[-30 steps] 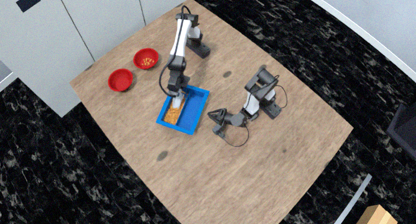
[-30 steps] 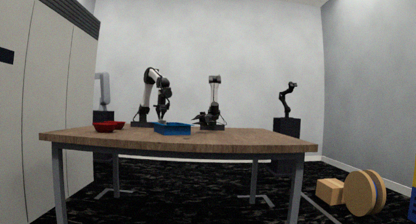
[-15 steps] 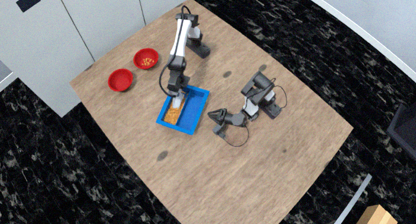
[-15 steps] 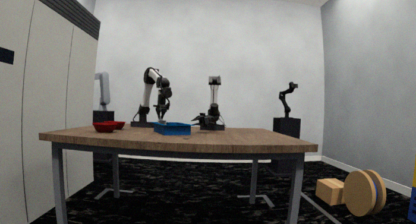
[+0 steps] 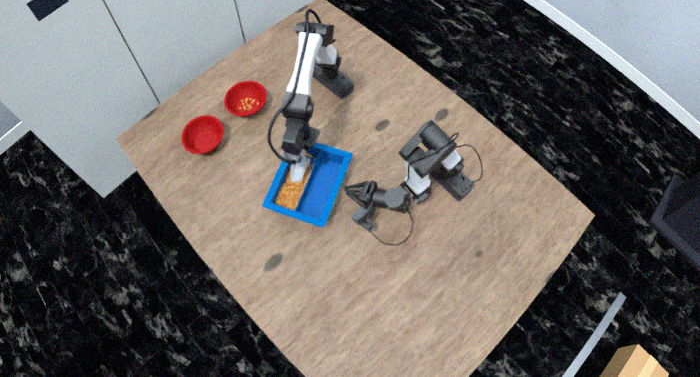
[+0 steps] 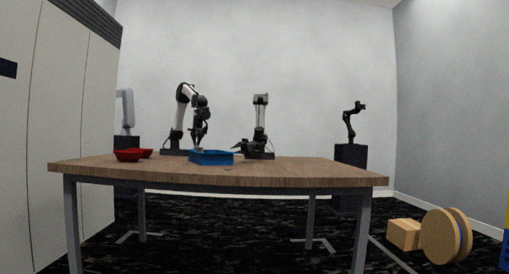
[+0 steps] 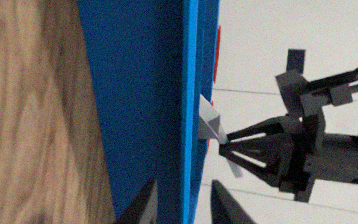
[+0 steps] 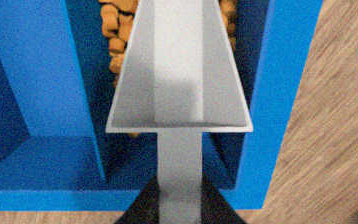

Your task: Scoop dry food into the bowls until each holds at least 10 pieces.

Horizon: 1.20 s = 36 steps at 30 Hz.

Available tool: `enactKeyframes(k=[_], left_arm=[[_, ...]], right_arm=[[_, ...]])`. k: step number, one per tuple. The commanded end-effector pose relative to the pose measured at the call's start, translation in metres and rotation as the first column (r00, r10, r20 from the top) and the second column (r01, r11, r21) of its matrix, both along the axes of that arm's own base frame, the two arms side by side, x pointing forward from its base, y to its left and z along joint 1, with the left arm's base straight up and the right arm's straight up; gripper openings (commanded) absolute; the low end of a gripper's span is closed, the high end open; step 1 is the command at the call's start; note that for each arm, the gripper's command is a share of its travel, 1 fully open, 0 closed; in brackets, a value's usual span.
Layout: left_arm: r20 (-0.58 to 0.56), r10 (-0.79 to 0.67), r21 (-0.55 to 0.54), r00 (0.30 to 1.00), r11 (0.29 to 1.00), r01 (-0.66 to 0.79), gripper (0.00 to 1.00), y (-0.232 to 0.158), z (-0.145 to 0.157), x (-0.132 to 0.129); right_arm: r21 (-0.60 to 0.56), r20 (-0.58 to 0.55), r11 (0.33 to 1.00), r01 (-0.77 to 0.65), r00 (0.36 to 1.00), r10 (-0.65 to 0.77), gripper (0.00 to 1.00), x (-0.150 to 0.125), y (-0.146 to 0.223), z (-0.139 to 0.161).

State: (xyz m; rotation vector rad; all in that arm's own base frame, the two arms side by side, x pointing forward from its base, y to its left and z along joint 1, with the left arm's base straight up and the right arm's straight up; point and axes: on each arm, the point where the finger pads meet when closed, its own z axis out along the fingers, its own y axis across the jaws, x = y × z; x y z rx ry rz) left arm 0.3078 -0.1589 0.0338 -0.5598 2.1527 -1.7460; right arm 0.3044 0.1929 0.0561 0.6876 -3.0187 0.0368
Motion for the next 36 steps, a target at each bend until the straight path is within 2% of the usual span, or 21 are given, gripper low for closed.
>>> enactKeyframes(k=[1, 3, 5, 19, 21, 23, 29, 36], left_arm=[[0.035, 0.008, -0.004, 0.999, 1.0, -0.008, 0.27, -0.003, 0.004, 0.009], [0.067, 0.008, -0.006, 0.998, 1.0, -0.008, 0.27, -0.004, 0.013, 0.012], [0.036, 0.008, -0.004, 0.999, 1.0, -0.008, 0.27, -0.007, 0.003, 0.012], [0.038, 0.005, -0.005, 0.999, 1.0, -0.005, 0.27, -0.02, 0.001, 0.018], [0.09, 0.006, -0.013, 0.996, 1.0, -0.005, 0.27, -0.023, 0.017, 0.023], [0.037, 0.006, -0.005, 0.999, 1.0, -0.006, 0.27, -0.024, -0.001, 0.02], [0.061, 0.004, -0.01, 0.998, 1.0, -0.004, 0.27, -0.031, 0.006, 0.025], [0.043, 0.004, -0.007, 0.999, 1.0, -0.003, 0.27, -0.036, -0.001, 0.027]], right_arm=[[0.034, 0.049, 0.999, 0.002, 0.999, -0.003, 0.0, 0.009, 0.003, 0.021], [0.034, 0.049, 0.999, 0.002, 0.999, -0.003, 0.0, 0.009, 0.003, 0.021], [0.034, 0.049, 0.999, 0.002, 0.999, -0.003, 0.0, 0.009, 0.003, 0.021], [0.034, 0.049, 0.999, 0.002, 0.999, -0.003, 0.0, 0.009, 0.003, 0.021], [0.034, 0.049, 0.999, 0.002, 0.999, -0.003, 0.0, 0.009, 0.003, 0.021], [0.034, 0.049, 0.999, 0.002, 0.999, -0.003, 0.0, 0.009, 0.003, 0.021], [0.034, 0.049, 0.999, 0.002, 0.999, -0.003, 0.0, 0.009, 0.003, 0.021], [0.034, 0.049, 0.999, 0.002, 0.999, -0.003, 0.0, 0.009, 0.003, 0.021]])
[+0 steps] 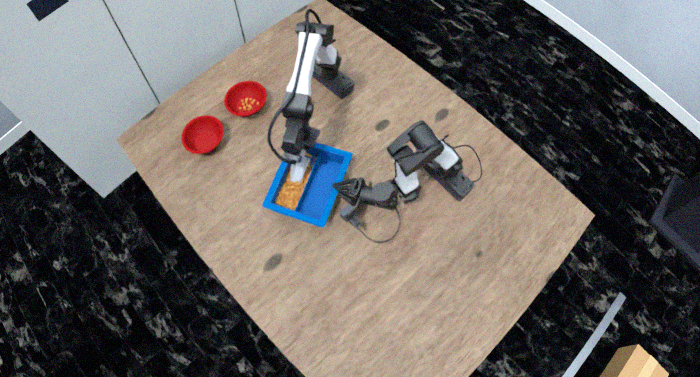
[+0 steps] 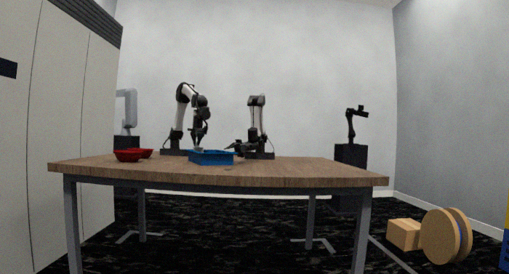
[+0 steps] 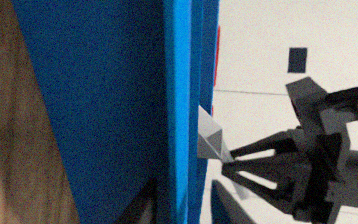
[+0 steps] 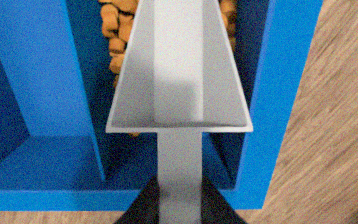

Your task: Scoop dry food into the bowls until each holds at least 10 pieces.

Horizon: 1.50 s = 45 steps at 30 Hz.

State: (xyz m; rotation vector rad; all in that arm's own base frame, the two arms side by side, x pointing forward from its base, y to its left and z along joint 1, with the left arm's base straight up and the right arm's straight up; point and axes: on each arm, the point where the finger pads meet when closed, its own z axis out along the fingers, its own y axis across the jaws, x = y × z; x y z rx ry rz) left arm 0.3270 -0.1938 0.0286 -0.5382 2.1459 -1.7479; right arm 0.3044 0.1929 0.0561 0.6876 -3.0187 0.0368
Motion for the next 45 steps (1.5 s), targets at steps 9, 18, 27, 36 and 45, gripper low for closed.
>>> enactKeyframes(k=[9, 18, 27, 36, 45], left_arm=[[0.047, 0.006, -0.009, 0.999, 1.0, -0.005, 0.27, -0.004, 0.02, 0.01], [0.041, 0.005, -0.009, 0.999, 1.0, -0.004, 0.27, -0.005, 0.025, 0.01], [0.071, -0.008, -0.018, 0.997, 1.0, 0.01, 0.27, -0.01, 0.04, 0.012], [0.049, 0.001, -0.012, 0.999, 1.0, 0.0, 0.27, -0.01, 0.039, 0.011], [0.075, -0.006, -0.019, 0.997, 1.0, 0.007, 0.27, -0.014, 0.051, 0.013]], right_arm=[[0.041, 0.063, 0.999, 0.007, 0.998, -0.01, 0.0, 0.012, 0.008, 0.019], [0.025, 0.032, 1.0, -0.012, 0.999, 0.011, 0.0, 0.009, 0.005, 0.013], [0.058, 0.032, 0.998, -0.016, 0.999, 0.014, 0.0, 0.01, 0.005, 0.021], [0.045, 0.041, 0.999, -0.008, 0.999, 0.006, 0.0, 0.011, 0.005, 0.021], [0.104, 0.009, 0.994, -0.019, 1.0, 0.019, 0.0, 0.013, 0.0, 0.023]])
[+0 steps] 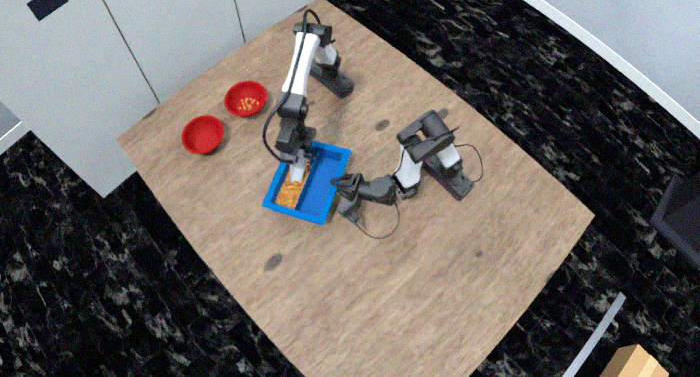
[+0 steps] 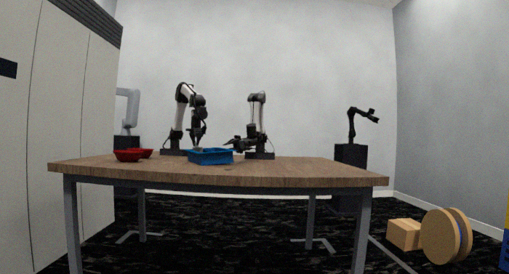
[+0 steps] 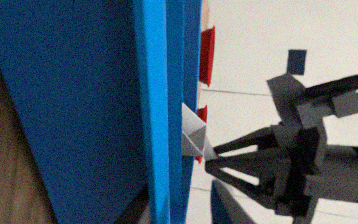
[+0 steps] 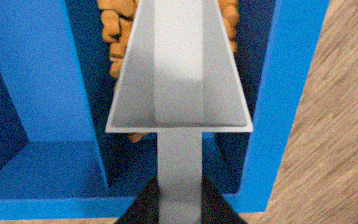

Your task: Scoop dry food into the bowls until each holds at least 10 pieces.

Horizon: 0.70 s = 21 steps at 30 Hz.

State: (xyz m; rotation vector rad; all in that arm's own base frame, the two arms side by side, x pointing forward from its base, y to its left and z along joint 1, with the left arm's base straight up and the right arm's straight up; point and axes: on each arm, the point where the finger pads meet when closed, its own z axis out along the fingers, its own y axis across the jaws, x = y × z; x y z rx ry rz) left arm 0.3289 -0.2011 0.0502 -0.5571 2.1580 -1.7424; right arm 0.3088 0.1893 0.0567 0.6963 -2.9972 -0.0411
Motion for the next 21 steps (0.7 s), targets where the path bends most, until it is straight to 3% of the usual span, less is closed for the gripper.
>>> enactKeyframes(k=[1, 16, 17, 21], left_arm=[[0.092, -0.01, -0.024, 0.996, 1.0, 0.013, 0.27, -0.008, 0.031, 0.011], [0.106, -0.009, -0.028, 0.994, 1.0, 0.012, 0.27, -0.013, 0.044, 0.015], [0.135, -0.012, -0.03, 0.991, 0.999, 0.016, 0.0, -0.01, 0.047, 0.015], [0.14, -0.009, -0.03, 0.99, 0.999, 0.014, 0.0, -0.009, 0.049, 0.016]], right_arm=[[0.063, 0.035, 0.998, -0.011, 0.999, 0.009, 0.0, 0.009, 0.003, 0.022], [0.109, 0.01, 0.994, -0.008, 1.0, 0.007, 0.0, 0.014, -0.007, 0.023], [0.084, 0.023, 0.996, 0.002, 1.0, -0.004, 0.0, 0.015, -0.008, 0.022], [0.066, 0.002, 0.998, 0.009, 1.0, -0.009, 0.0, 0.014, -0.01, 0.013]])
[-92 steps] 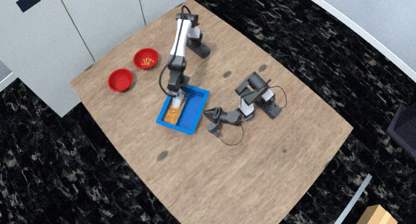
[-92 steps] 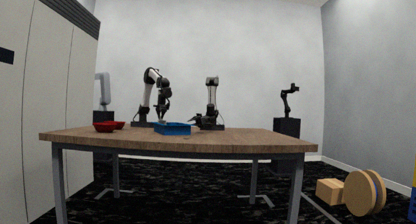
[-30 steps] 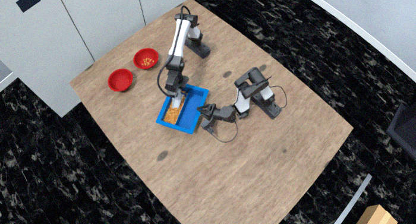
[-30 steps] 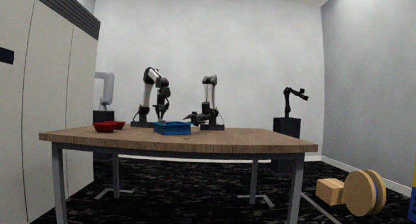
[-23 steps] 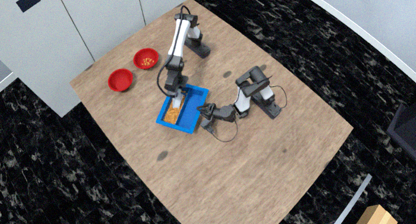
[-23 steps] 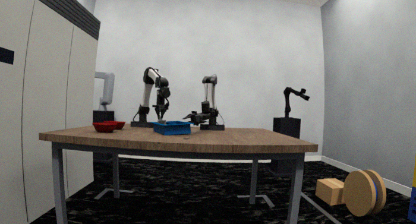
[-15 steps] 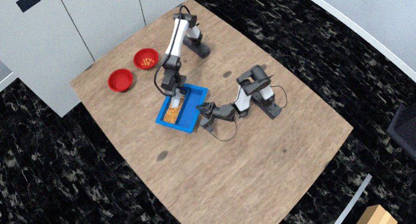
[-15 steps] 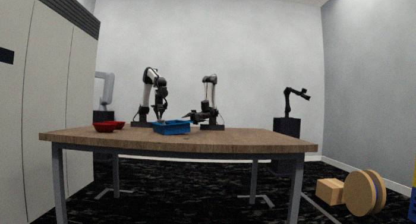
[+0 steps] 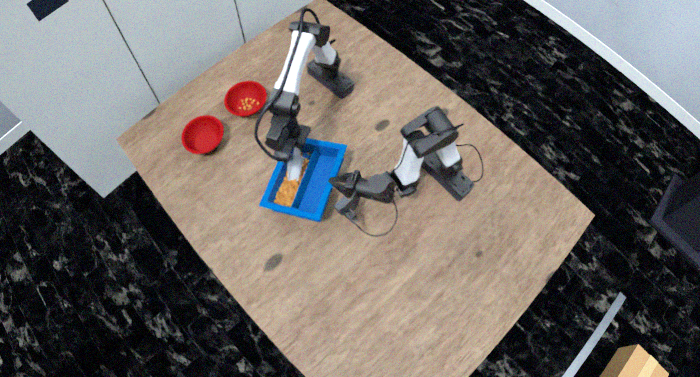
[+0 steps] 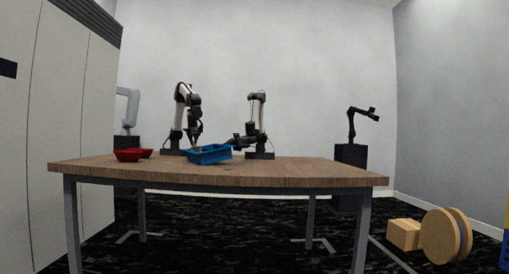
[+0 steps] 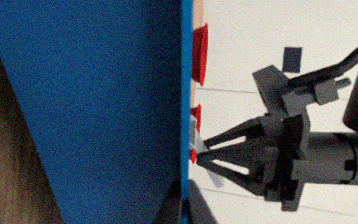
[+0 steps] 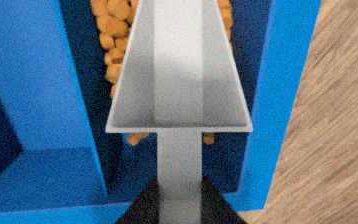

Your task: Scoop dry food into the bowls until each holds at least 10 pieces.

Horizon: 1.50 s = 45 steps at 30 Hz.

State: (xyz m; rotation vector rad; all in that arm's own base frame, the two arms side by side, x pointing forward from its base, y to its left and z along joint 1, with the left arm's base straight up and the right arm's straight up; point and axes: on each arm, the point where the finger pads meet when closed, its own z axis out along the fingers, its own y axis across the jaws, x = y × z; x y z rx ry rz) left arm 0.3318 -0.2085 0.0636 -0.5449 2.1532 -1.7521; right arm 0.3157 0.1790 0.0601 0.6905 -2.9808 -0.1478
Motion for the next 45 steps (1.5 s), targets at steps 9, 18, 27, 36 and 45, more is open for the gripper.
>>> enactKeyframes(k=[9, 18, 27, 36, 45], left_arm=[[0.131, -0.003, -0.025, 0.991, 1.0, 0.007, 0.0, -0.002, 0.035, 0.013], [0.131, -0.003, -0.025, 0.991, 1.0, 0.007, 0.0, -0.002, 0.035, 0.013], [0.057, -0.004, 0.017, 0.998, 1.0, 0.003, 0.0, -0.005, 0.023, 0.01], [0.09, -0.014, 0.021, 0.996, 1.0, 0.013, 0.0, -0.01, 0.038, 0.012], [0.043, -0.01, 0.077, 0.999, 0.997, 0.006, 0.0, -0.013, 0.037, 0.013]], right_arm=[[-0.001, 0.032, 1.0, 0.007, 0.999, -0.007, 0.0, 0.007, 0.001, 0.011], [-0.001, 0.032, 1.0, 0.007, 0.999, -0.007, 0.0, 0.007, 0.001, 0.011], [0.115, -0.068, 0.993, -0.03, 0.997, 0.038, 0.0, 0.002, 0.002, 0.004], [0.089, -0.037, 0.996, -0.008, 0.999, 0.012, 0.0, 0.015, -0.009, 0.007], [0.148, -0.044, 0.989, -0.016, 0.999, 0.023, 0.0, 0.017, -0.01, 0.013]])
